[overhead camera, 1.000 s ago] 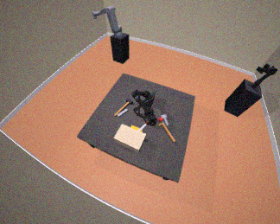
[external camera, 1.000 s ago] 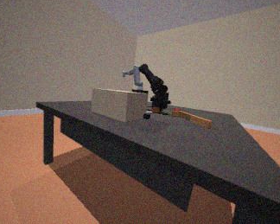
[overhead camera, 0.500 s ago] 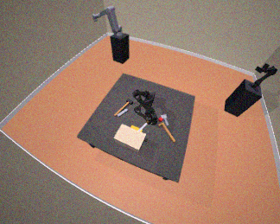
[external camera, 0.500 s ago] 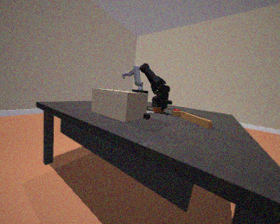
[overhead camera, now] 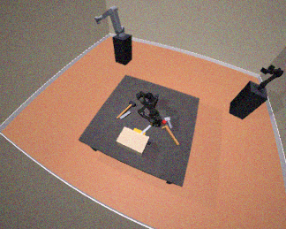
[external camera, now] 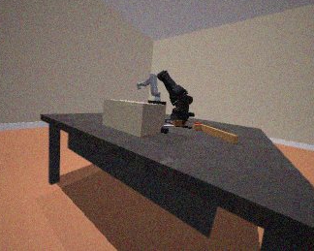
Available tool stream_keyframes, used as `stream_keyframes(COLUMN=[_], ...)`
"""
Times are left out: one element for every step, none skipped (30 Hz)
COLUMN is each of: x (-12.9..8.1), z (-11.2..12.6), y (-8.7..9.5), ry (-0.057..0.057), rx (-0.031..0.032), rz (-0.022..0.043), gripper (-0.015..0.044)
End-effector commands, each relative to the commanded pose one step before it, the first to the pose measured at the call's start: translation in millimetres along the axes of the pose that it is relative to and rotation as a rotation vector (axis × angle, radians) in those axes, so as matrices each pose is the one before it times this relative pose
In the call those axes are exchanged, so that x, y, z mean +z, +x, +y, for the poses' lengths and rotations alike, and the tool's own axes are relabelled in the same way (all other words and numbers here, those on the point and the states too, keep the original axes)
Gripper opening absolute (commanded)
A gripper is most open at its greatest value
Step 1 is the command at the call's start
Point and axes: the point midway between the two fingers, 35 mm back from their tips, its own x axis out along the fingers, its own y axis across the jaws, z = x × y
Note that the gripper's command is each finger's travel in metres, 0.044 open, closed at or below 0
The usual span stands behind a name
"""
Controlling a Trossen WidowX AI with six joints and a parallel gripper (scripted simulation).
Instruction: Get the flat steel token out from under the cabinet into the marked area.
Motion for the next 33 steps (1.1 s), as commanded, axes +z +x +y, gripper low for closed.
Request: stream_keyframes(x=[-1.42, -0.32, -0.32, -0.37, -0.4, -0.41, -0.45, -0.46, -0.48, -0.51, -0.52, -0.55, -0.55, -0.55, -0.55, -0.55, -0.55, -0.55, -0.56, -0.56, -0.56, -0.56, -0.56, -0.56, -0.56, -0.56, -0.56, -0.56, -0.56, -0.56, -0.56, -0.56, -0.56], z=[4.13, 0.76, 0.7, 0.81, 0.84, 0.81, 0.9, 0.89, 0.92, 0.98, 0.97, 1.02, 1.02, 1.01, 1.0, 1.0, 1.0, 0.99, 0.99, 0.99, 0.98, 0.98, 0.98, 0.98, 0.98, 0.98, 0.97, 0.97, 0.97, 0.97, 0.97, 0.97, 0.97], y=[-0.94, -0.03, -0.03, -0.03, -0.03, -0.03, -0.03, -0.03, -0.03, -0.03, -0.03, -0.03, -0.03, -0.03, -0.03, -0.03, -0.03, -0.03, -0.03, -0.03, -0.03, -0.03, -0.03, -0.02, -0.02, -0.02, -0.02, -0.02, -0.02, -0.02, -0.02, -0.02, -0.02], ry=[0.0201, 0.0057, 0.006, 0.0055, 0.0055, 0.0055, 0.0054, 0.0052, 0.0052, 0.0052, 0.0049, 0.0049, 0.0046, 0.0043, 0.0041, 0.0038, 0.0036, 0.0034, 0.0032, 0.003, 0.0028, 0.0026, 0.0025, 0.0023, 0.0022, 0.0021, 0.0019, 0.0018, 0.0017, 0.0016, 0.0015, 0.0014, 0.0013], rx=[-0.00019, 0.00007, 0.00005, 0.00007, 0.00008, 0.00007, 0.00008, 0.00008, 0.00008, 0.00009, 0.00009, 0.00009, 0.00009, 0.00009, 0.00009, 0.00009, 0.00008, 0.00008, 0.00008, 0.00008, 0.00008, 0.00008, 0.00008, 0.00008, 0.00008, 0.00008, 0.00008, 0.00008, 0.00008, 0.00008, 0.00008, 0.00008, 0.00008], rz=[-0.00666, 0.00001, 0.00001, 0.00002, 0.00002, 0.00002, 0.00002, 0.00002, 0.00002, 0.00002, 0.00002, 0.00002, 0.00002, 0.00002, 0.00002, 0.00002, 0.00002, 0.00002, 0.00002, 0.00002, 0.00002, 0.00002, 0.00002, 0.00002, 0.00002, 0.00002, 0.00002, 0.00002, 0.00002, 0.00002, 0.00002, 0.00002, 0.00002], gripper=[0.0, 0.0, 0.0, 0.0, 0.0, 0.0, 0.0, 0.0, 0.0, 0.0, 0.0, 0.0, 0.0, 0.0, 0.0, 0.0, 0.0, 0.0, 0.0, 0.0, 0.0, 0.0, 0.0, 0.0, 0.0, 0.0, 0.0, 0.0, 0.0, 0.0, 0.0, 0.0, 0.0])
